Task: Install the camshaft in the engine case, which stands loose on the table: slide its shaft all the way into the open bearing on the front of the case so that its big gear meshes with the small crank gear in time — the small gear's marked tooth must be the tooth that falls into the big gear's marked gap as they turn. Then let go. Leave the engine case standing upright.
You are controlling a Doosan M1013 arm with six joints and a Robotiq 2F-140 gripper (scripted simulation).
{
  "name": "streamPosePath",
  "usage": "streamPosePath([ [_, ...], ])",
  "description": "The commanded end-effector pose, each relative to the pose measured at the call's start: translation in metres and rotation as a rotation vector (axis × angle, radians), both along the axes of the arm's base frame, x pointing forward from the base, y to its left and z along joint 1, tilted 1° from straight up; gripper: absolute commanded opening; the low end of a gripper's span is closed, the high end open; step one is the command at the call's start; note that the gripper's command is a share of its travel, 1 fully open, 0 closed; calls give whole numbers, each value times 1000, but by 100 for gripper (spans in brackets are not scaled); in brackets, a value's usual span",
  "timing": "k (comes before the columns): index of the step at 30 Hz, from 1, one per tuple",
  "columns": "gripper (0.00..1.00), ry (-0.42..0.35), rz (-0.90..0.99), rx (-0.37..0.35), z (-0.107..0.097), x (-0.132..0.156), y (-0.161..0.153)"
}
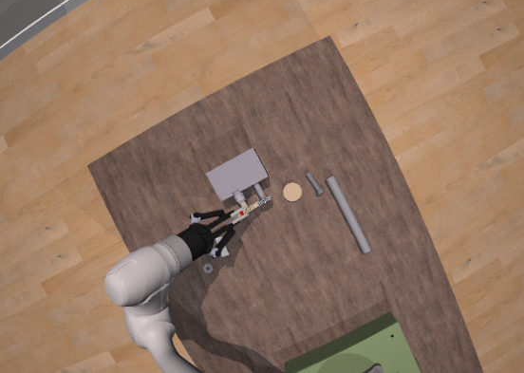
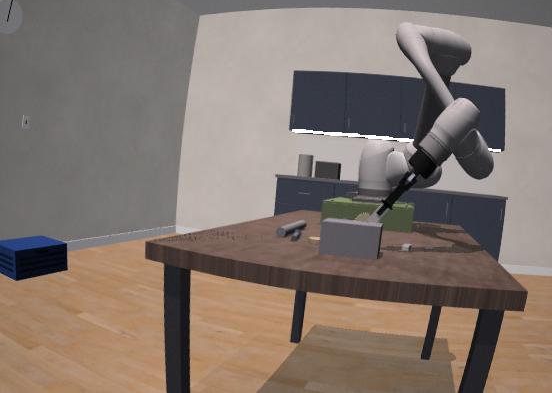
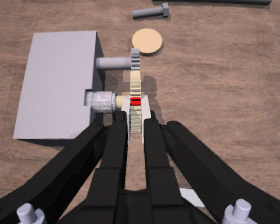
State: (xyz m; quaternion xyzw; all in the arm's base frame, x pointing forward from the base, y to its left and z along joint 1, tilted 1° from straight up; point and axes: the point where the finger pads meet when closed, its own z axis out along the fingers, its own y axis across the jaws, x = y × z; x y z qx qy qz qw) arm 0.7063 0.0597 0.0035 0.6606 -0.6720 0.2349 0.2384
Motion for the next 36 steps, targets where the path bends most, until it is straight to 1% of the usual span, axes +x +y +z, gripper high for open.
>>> streamPosePath([
  [1, 5, -1, 0, 0, 0, 0, 0],
  [7, 5, -1, 0, 0, 0, 0, 0],
  [8, 19, -1, 0, 0, 0, 0, 0],
  [36, 19, -1, 0, 0, 0, 0, 0],
])
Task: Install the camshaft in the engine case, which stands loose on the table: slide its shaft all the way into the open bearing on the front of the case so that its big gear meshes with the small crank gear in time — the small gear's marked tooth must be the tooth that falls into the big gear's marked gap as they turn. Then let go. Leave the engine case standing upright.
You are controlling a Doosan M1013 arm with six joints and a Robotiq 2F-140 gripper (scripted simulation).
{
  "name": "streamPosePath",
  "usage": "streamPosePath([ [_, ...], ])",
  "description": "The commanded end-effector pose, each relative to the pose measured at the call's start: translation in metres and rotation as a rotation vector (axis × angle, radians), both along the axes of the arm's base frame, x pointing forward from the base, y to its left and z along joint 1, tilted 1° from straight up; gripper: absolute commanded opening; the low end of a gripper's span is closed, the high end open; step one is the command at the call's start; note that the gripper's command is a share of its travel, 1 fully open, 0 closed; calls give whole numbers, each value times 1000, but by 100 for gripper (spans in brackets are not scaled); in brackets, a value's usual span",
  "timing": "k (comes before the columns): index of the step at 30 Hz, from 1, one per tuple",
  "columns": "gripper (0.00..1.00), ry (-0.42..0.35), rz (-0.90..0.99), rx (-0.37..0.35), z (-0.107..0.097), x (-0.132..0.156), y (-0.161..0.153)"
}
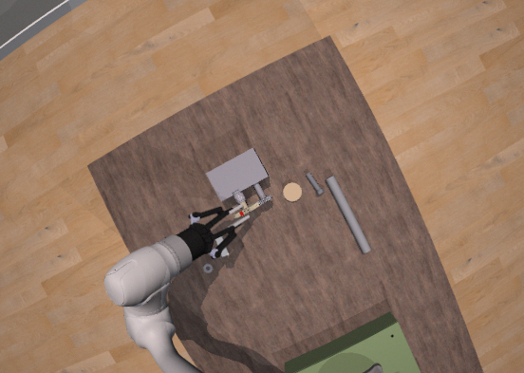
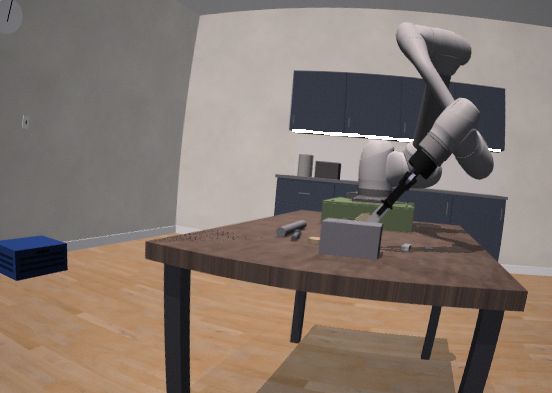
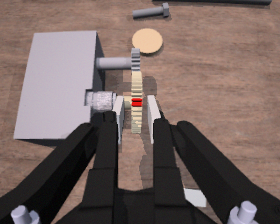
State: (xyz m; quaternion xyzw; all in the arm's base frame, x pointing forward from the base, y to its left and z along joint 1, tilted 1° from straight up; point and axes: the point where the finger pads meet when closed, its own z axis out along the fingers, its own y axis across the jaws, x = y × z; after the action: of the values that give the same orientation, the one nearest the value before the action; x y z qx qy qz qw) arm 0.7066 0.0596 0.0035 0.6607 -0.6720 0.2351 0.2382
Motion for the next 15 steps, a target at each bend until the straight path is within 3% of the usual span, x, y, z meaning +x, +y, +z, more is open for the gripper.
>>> streamPosePath([
  [1, 19, 0, 0, 0, 0, 0, 0],
  [15, 19, 0, 0, 0, 0, 4, 0],
])
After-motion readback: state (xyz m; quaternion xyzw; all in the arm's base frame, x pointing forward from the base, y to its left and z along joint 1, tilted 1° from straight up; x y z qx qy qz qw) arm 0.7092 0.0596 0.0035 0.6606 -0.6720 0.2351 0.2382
